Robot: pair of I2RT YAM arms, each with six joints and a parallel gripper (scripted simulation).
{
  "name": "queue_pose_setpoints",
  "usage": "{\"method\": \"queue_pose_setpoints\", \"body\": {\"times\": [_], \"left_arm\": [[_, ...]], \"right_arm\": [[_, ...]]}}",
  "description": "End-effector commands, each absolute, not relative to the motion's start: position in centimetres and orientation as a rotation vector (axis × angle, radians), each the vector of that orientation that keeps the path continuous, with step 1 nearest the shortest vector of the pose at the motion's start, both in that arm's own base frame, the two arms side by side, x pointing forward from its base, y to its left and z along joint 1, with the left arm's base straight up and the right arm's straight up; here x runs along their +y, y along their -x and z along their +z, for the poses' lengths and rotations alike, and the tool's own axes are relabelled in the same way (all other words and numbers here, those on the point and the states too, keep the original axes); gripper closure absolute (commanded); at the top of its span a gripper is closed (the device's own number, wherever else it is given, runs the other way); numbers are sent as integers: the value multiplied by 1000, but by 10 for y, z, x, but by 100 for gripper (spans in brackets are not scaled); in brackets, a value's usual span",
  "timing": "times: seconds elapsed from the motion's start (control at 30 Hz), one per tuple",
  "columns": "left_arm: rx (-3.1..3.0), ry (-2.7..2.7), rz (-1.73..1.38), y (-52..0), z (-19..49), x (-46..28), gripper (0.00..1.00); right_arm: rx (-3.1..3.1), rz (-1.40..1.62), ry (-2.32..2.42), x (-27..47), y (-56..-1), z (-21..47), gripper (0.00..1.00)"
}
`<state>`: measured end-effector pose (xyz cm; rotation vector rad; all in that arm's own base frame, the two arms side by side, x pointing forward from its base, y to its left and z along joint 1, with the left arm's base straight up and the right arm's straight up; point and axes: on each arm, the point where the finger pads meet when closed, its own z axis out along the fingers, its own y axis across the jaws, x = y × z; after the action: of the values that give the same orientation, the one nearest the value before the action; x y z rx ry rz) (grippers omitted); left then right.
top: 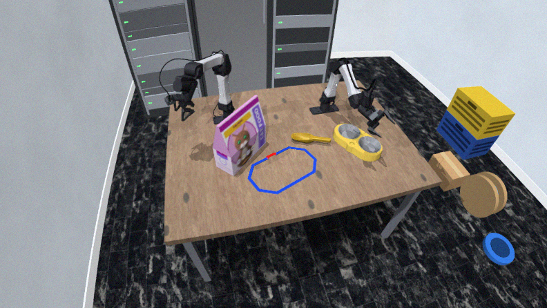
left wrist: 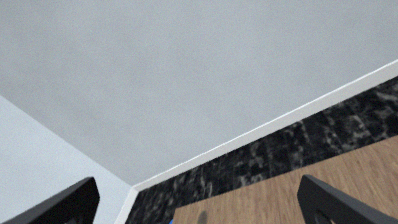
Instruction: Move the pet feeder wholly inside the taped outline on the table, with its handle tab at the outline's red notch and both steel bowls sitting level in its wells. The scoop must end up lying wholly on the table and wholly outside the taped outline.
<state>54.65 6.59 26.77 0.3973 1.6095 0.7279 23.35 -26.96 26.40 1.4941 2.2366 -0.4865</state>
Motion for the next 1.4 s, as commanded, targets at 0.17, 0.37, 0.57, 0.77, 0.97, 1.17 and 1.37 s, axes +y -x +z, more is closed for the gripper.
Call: {"method": "queue_pose_setpoints", "body": {"times": [0.17, 0.37, 0.57, 0.77, 0.97, 1.17, 1.37], "left_arm": [[1593, -390, 730, -546, 276, 66, 0], [1593, -390, 730, -546, 276, 66, 0], [1593, -390, 730, -546, 276, 66, 0], [1760, -399, 672, -526, 244, 58, 0], [2004, -444, 525, -464, 214, 17, 0], [2153, -462, 407, -424, 201, -9, 0], [2306, -491, 237, -374, 192, -50, 0]], "right_arm": [[2220, -488, -1489, -270, -234, 269, 0], [2220, -488, -1489, -270, -234, 269, 0], [2220, -488, -1489, -270, -234, 269, 0], [2233, -476, -1401, -269, -261, 259, 0], [2131, -403, -1006, -214, -318, 313, 0], [2053, -350, -765, -171, -341, 358, 0], [2047, -189, -457, -86, -364, 367, 0]]}}
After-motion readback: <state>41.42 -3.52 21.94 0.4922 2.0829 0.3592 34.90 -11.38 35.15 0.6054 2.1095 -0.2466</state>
